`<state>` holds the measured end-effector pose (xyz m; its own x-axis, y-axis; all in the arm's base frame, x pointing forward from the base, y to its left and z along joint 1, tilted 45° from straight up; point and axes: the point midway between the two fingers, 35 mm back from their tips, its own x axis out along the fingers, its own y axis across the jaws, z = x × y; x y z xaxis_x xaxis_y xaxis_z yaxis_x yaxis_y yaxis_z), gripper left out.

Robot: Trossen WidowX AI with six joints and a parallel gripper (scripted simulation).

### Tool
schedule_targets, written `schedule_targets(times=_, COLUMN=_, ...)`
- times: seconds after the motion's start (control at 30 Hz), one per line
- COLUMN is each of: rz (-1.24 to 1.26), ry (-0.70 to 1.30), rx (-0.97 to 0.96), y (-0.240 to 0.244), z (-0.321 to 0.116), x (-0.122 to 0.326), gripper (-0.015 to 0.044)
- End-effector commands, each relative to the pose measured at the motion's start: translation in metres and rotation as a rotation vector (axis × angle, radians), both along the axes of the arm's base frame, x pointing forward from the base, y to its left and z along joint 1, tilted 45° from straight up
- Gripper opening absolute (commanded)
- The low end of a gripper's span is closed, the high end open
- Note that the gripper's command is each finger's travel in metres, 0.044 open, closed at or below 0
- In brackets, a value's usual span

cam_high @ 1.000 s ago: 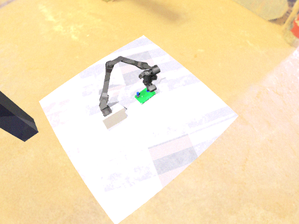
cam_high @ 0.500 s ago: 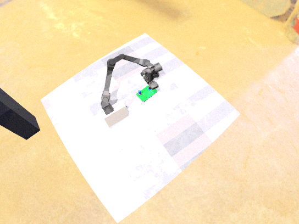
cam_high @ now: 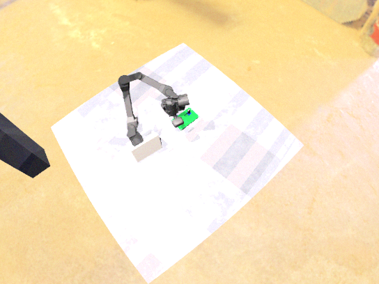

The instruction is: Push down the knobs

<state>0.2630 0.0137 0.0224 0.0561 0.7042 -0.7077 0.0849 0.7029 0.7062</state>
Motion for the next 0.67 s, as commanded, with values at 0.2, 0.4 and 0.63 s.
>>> schedule_targets(times=0.2, rz=0.008, ry=-0.005, rx=-0.001, y=0.0016, z=-0.0035, x=-0.0404, gripper=0.044)
schedule_targets(times=0.4, rz=0.008, ry=-0.005, rx=-0.001, y=0.0016, z=-0.0035, x=-0.0404, gripper=0.044)
schedule_targets(times=0.63, rz=0.008, ry=-0.005, rx=-0.001, y=0.0016, z=-0.0035, x=-0.0404, gripper=0.044)
